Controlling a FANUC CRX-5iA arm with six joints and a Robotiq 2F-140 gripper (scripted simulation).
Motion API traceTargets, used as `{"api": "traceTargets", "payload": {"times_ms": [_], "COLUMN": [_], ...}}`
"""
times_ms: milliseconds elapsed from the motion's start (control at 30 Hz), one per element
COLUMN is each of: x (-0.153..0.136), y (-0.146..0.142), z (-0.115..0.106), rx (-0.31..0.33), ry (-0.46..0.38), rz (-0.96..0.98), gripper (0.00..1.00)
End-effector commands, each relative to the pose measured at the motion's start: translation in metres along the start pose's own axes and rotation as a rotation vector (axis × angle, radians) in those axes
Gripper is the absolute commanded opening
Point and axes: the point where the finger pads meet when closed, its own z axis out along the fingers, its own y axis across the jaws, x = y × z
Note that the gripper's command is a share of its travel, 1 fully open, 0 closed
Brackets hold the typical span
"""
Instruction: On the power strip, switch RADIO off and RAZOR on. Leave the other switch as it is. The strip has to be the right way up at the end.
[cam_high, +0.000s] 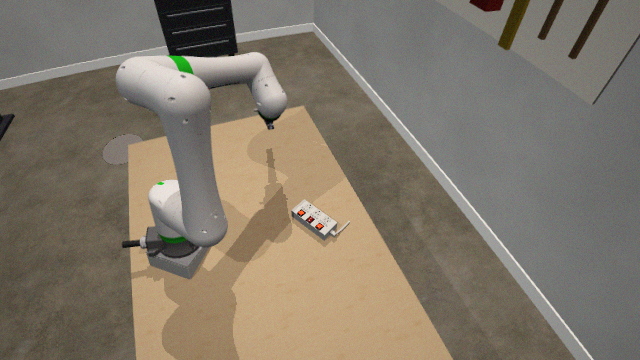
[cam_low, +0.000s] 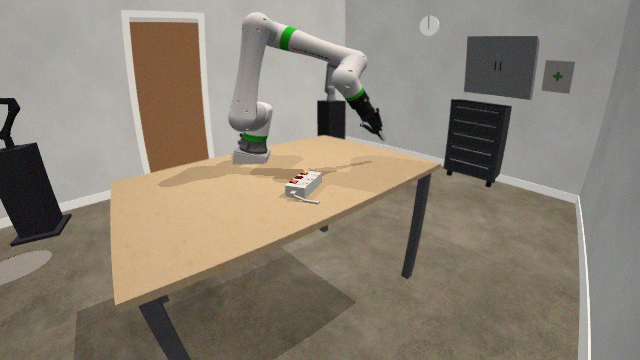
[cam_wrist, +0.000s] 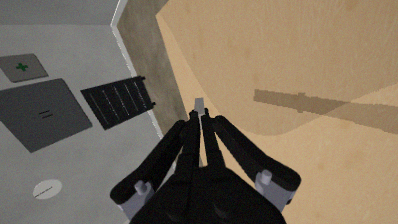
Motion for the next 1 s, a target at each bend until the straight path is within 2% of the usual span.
{"api": "traceTargets", "payload": {"times_ms": [0, 33, 100, 133, 167, 267, 300, 367, 400, 467, 500, 567, 600, 667, 700, 833, 900, 967], "x": [0.017, 0.030, 0.031, 0.038, 0.041, 0.041, 0.048, 0.048, 0.052, 0.052, 0.053, 0.054, 0.053, 0.053, 0.050, 0.050, 0.039, 0.039], "y": [0.027, 0.053, 0.056, 0.077, 0.084, 0.084, 0.111, 0.111, 0.136, 0.137, 0.160, 0.162, 0.184, 0.185, 0.206, 0.206, 0.243, 0.243], "z": [-0.029, -0.056, -0.058, -0.079, -0.087, -0.087, -0.116, -0.116, -0.143, -0.144, -0.169, -0.172, -0.197, -0.198, -0.223, -0.223, -0.268, -0.268], "rx": [-0.033, -0.079, -0.079, -0.126, -0.126, -0.126, -0.173, -0.173, -0.219, -0.219, -0.263, -0.263, -0.305, -0.305, -0.345, -0.345, -0.416, -0.416], "ry": [0.009, 0.023, 0.023, 0.034, 0.034, 0.034, 0.042, 0.042, 0.047, 0.047, 0.049, 0.049, 0.049, 0.049, 0.047, 0.047, 0.039, 0.039], "rz": [-0.034, -0.063, -0.063, -0.087, -0.087, -0.087, -0.107, -0.107, -0.122, -0.122, -0.134, -0.134, -0.142, -0.142, -0.146, -0.146, -0.148, -0.148], "gripper": [0.00, 0.00, 0.00, 0.00, 0.00, 0.00, 0.00, 0.00, 0.00, 0.00, 0.00, 0.00, 0.00, 0.00, 0.00, 0.00, 0.00, 0.00]}}
